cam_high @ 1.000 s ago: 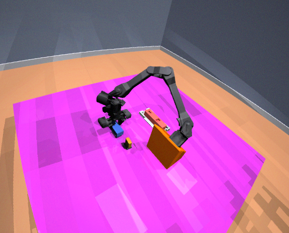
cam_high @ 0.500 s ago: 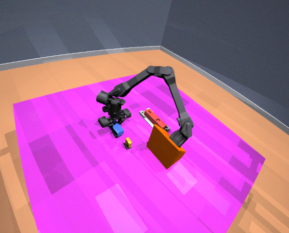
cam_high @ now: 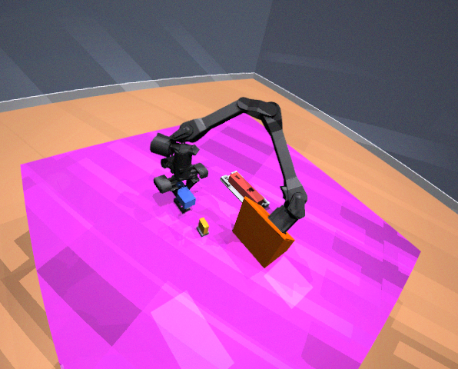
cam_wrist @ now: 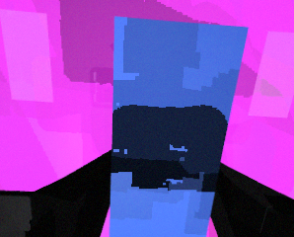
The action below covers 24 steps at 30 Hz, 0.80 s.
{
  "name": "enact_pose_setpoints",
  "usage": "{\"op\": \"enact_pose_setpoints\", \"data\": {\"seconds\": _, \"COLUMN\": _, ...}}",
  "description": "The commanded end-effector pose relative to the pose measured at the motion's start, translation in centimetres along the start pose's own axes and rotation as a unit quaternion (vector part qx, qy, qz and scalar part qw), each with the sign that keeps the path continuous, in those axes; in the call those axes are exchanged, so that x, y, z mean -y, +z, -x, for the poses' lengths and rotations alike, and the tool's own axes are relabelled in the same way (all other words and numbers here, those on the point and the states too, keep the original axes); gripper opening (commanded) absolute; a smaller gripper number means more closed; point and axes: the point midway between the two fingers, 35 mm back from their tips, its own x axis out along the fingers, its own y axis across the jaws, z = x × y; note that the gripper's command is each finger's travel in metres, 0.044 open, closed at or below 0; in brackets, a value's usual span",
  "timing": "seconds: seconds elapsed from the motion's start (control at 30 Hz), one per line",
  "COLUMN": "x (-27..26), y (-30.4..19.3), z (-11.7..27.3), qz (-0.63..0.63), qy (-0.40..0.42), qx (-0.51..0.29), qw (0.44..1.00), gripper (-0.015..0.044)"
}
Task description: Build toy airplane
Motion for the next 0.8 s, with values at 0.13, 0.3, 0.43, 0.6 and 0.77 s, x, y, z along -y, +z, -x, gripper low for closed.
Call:
{"op": "enact_pose_setpoints", "data": {"seconds": 0.13, "x": -0.1, "y": 0.0, "z": 2.6, "qz": -0.003, "qy": 0.004, "qx": 0.000, "qw": 1.000, "gripper": 0.0000}}
{"op": "enact_pose_setpoints", "data": {"seconds": 0.3, "x": -0.1, "y": 0.0, "z": 4.2, "qz": -0.002, "qy": 0.003, "qx": 0.000, "qw": 1.000, "gripper": 0.0000}}
{"op": "enact_pose_setpoints", "data": {"seconds": 0.43, "x": -0.1, "y": -0.2, "z": 5.5, "qz": -0.002, "qy": 0.002, "qx": 0.000, "qw": 1.000, "gripper": 0.0000}}
{"op": "enact_pose_setpoints", "data": {"seconds": 0.6, "x": 0.0, "y": -0.3, "z": 7.1, "qz": -0.002, "qy": 0.000, "qx": 0.000, "qw": 1.000, "gripper": 0.0000}}
{"op": "enact_pose_setpoints", "data": {"seconds": 0.77, "x": 0.1, "y": -0.5, "z": 8.2, "qz": -0.002, "qy": -0.002, "qx": 0.001, "qw": 1.000, "gripper": 0.0000}}
